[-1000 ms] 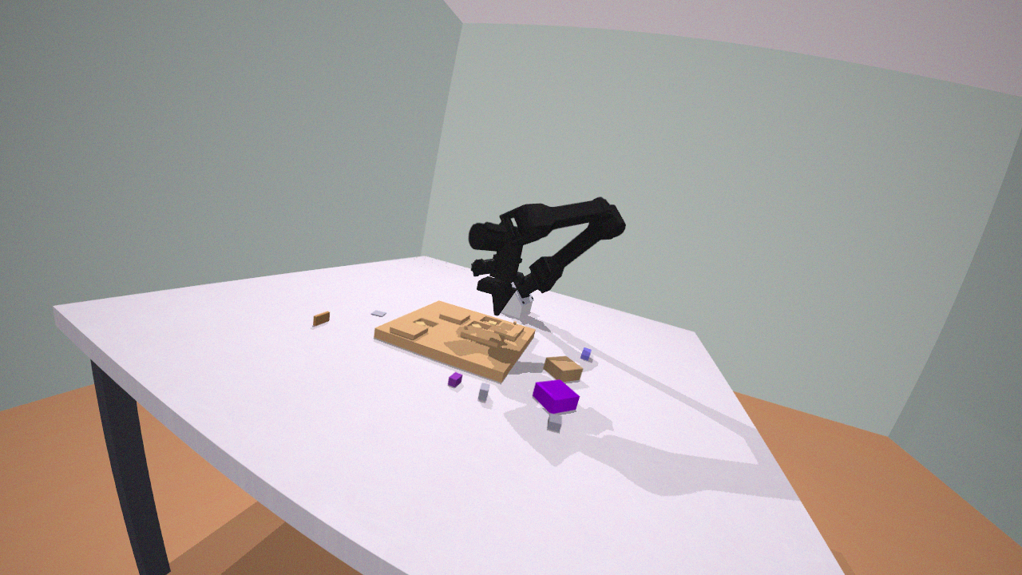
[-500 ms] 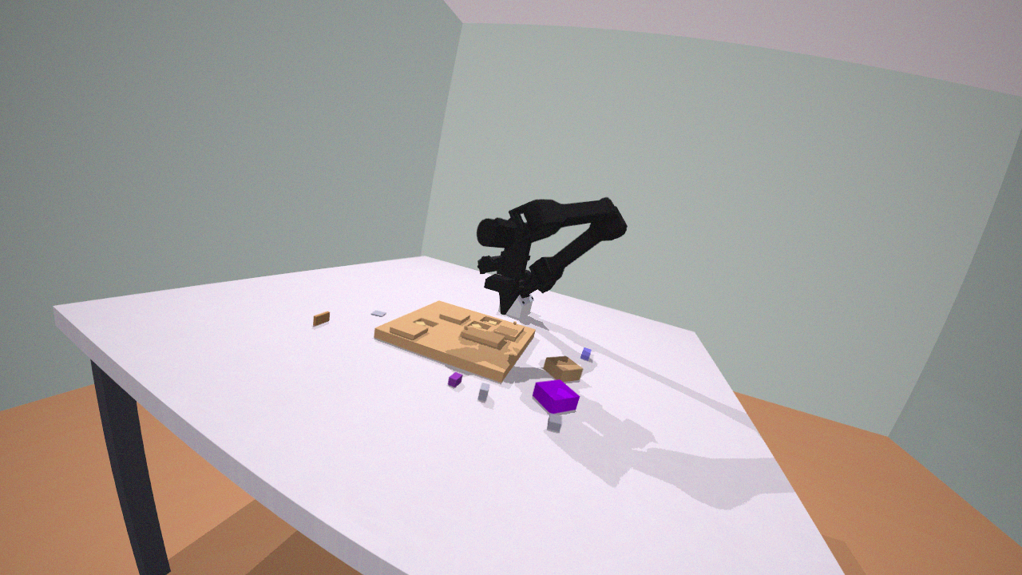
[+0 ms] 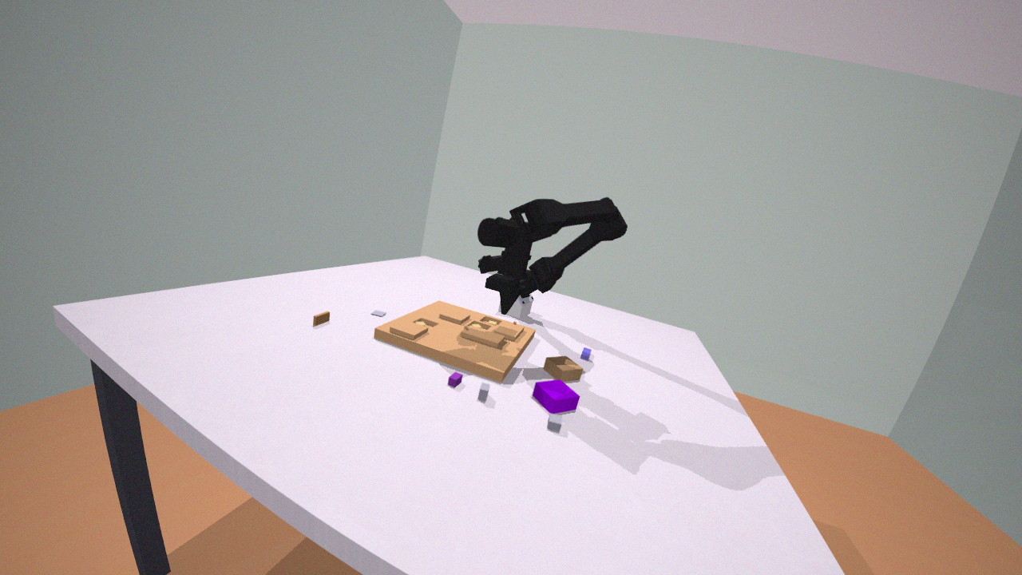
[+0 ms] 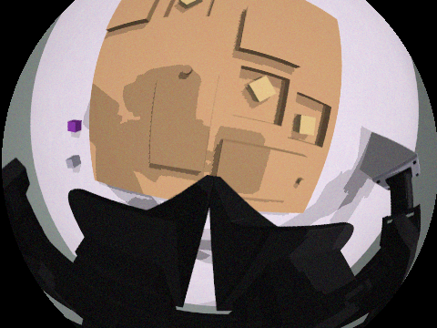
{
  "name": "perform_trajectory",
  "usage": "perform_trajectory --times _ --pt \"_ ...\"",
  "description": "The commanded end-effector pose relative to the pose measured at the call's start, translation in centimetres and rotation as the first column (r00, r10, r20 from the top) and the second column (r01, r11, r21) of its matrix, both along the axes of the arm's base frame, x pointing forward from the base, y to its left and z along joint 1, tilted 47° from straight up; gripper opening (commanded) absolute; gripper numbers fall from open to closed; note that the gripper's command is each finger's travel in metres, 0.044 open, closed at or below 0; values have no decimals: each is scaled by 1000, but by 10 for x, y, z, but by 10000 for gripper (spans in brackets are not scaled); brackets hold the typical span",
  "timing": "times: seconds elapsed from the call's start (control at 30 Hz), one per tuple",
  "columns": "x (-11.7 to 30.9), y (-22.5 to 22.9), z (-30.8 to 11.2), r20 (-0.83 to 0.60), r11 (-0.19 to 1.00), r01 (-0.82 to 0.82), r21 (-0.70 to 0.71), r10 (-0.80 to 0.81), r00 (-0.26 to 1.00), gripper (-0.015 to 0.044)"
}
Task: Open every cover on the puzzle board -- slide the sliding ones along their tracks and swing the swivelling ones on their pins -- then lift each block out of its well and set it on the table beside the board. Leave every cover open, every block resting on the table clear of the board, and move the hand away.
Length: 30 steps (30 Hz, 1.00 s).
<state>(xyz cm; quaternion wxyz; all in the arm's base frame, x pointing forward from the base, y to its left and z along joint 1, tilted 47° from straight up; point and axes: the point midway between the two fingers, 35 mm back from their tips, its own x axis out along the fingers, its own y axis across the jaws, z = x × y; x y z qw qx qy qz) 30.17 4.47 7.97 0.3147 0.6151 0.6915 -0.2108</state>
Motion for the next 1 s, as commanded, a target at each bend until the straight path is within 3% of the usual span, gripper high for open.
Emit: perform_trajectory --times 0.0,0.97 --pt "0 1 1 -1 1000 4 4 -4 1000 0" --pt "1 18 -15 -1 1000 4 3 -4 1000 0"
